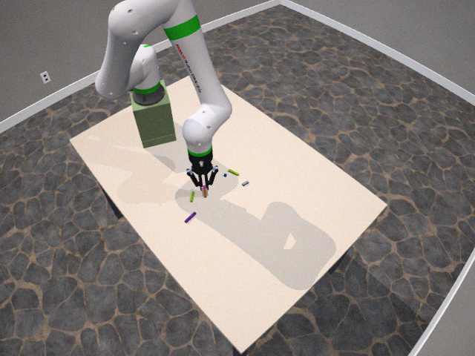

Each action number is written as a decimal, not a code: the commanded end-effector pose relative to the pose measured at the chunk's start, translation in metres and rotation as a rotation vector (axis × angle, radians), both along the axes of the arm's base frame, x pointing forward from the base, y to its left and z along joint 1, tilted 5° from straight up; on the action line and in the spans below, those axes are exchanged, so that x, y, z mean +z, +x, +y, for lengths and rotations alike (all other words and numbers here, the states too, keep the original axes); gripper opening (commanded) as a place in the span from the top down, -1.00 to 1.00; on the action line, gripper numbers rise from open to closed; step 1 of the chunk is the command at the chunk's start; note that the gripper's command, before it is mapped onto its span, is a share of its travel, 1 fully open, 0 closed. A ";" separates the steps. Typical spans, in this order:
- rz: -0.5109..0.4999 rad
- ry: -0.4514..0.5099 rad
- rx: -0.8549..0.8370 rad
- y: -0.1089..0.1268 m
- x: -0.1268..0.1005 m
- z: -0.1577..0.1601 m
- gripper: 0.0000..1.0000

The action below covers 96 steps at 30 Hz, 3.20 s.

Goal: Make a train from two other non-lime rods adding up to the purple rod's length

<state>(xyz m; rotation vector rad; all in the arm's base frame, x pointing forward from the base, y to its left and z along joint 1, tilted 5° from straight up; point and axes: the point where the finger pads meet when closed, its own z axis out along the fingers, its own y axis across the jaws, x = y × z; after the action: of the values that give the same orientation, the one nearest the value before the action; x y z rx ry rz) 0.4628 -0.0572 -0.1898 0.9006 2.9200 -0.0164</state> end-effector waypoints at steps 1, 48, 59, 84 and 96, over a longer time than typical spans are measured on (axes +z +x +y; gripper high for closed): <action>0.000 0.000 0.000 0.000 -0.002 0.000 0.94; 0.000 0.000 0.000 0.000 -0.004 0.000 0.85; 0.000 0.000 0.000 0.000 -0.004 0.000 0.71; 0.000 0.000 0.000 -0.003 0.040 0.001 0.71; 0.000 0.000 0.000 -0.006 0.082 0.003 0.71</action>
<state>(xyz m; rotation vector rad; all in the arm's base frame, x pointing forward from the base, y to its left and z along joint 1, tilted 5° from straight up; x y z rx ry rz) 0.4568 -0.0545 -0.1140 0.9005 2.9198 -0.0165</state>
